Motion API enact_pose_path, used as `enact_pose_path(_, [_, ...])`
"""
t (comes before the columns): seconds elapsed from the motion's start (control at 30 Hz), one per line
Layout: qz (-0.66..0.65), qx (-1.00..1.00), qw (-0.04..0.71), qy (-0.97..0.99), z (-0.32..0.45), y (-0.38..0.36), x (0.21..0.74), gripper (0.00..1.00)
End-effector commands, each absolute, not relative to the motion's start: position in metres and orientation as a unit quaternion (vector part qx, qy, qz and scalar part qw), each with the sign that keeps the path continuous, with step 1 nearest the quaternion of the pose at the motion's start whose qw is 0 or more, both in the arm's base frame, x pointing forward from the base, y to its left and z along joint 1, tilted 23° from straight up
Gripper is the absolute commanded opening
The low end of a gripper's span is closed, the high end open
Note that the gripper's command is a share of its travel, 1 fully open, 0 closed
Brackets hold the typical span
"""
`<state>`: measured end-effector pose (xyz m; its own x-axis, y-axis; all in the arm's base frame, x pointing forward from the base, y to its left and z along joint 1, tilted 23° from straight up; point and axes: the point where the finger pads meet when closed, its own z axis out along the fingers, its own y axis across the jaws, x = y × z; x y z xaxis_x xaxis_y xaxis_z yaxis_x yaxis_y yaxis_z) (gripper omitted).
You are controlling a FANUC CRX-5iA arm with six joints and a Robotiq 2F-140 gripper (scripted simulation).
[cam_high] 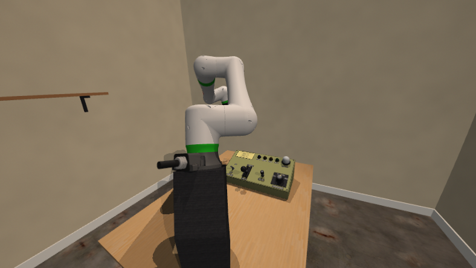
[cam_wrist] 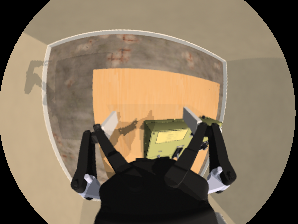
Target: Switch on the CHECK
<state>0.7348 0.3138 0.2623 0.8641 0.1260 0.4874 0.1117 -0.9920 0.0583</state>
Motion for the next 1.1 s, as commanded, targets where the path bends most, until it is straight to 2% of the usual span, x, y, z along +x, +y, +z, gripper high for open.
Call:
enact_pose_path(0.0, [0.267,0.962,0.006,0.059,0.243,0.32,0.715,1.0])
enact_pose_path(0.37, [0.267,0.962,0.006,0.059,0.243,0.32,0.715,1.0])
enact_pose_path(0.7, [0.273,0.96,0.002,0.057,0.233,0.321,0.704,1.0])
enact_pose_path(0.77, [0.285,0.957,-0.007,0.054,0.213,0.321,0.681,1.0])
enact_pose_path(1.07, [0.285,0.957,-0.007,0.054,0.213,0.321,0.681,1.0])
